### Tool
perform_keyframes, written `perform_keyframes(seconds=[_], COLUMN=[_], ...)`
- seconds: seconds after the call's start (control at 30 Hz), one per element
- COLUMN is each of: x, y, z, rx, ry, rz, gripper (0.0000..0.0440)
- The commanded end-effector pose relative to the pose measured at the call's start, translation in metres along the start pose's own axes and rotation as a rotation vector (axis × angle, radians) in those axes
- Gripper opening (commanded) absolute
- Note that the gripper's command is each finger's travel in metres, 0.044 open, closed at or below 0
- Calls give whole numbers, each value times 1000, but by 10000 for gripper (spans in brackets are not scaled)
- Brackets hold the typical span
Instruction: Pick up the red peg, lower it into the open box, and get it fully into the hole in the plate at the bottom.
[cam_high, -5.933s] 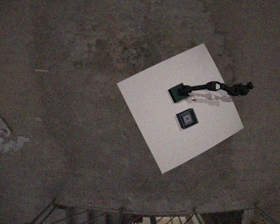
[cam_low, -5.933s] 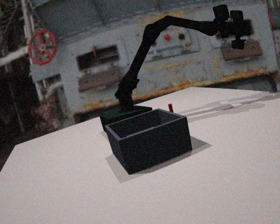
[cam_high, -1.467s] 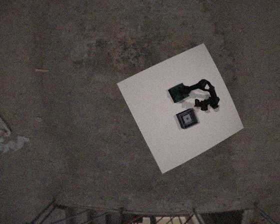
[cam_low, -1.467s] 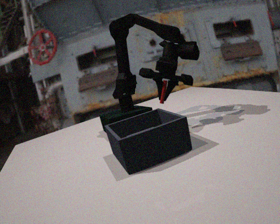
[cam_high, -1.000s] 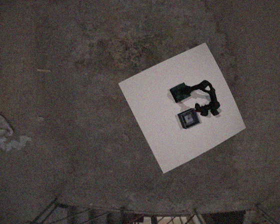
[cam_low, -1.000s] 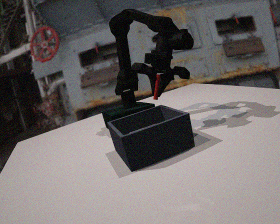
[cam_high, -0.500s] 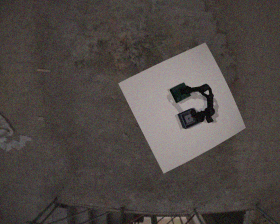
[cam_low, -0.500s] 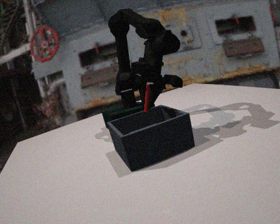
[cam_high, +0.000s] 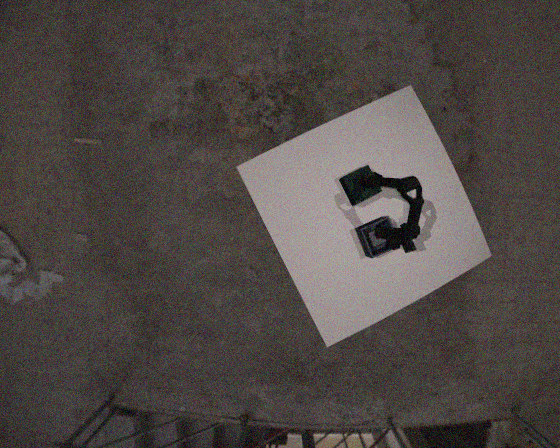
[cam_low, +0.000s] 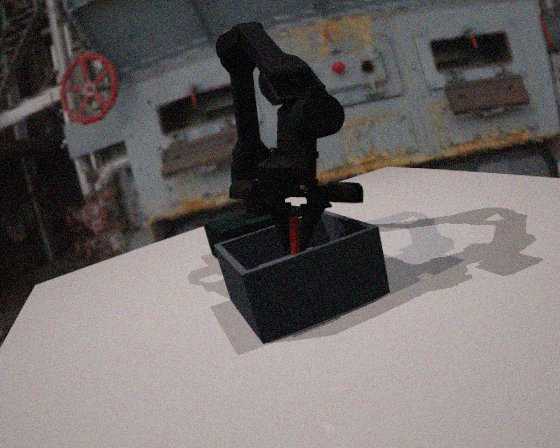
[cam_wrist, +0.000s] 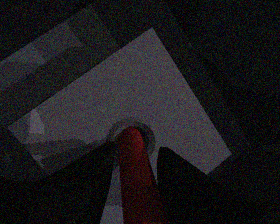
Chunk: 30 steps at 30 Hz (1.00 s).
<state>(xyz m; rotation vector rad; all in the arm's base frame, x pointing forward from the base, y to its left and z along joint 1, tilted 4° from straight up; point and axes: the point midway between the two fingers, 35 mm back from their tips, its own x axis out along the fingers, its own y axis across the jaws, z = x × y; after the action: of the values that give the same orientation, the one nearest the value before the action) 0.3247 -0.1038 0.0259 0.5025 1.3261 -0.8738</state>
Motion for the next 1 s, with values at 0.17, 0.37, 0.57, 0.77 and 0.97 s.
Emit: perform_keyframes(seconds=[0.17, 0.37, 0.57, 0.77, 0.97], x=[8, 2, -9, -26, -29], y=[5, 20, 42, 66, 70], z=[18, 38, 59, 79, 83], rx=[-43, -41, -48, -57, -58], ry=[23, 34, 37, 13, 7], rz=[38, 89, 162, 249, 264], gripper=[231, 372, 440, 440, 440])
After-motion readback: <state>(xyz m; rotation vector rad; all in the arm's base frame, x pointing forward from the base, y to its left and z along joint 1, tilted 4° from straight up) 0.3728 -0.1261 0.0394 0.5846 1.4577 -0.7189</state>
